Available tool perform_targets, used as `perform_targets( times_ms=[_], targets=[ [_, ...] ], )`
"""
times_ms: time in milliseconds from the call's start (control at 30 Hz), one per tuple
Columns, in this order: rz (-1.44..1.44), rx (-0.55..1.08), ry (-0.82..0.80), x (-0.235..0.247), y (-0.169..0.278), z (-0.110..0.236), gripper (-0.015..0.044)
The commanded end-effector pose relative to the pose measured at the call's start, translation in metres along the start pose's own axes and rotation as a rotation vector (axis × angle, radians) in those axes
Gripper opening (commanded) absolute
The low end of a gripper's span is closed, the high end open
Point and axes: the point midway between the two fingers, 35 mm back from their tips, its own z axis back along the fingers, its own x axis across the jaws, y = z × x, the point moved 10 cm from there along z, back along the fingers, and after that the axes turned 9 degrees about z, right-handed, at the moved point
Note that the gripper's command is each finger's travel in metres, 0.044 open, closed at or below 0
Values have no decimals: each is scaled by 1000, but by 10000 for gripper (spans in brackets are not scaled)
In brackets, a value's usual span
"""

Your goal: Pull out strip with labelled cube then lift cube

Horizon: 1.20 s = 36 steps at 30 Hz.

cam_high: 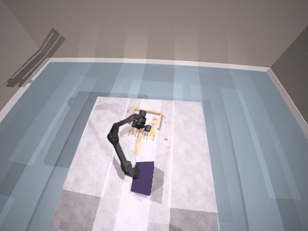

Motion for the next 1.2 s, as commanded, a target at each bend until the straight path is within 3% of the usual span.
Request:
perform_targets(
  times_ms=[0,500,633,867,1000,1167],
  targets=[
    [-7,6,-4,-1,2,-9,250],
    [-7,6,-5,0,3,-26,250],
    [0,3,-2,0,2,-23,145],
    [0,3,-2,0,2,-23,98],
    [-1,3,-2,0,4,-21,0],
    [-4,5,-1,-4,22,-6,0]
  ],
)
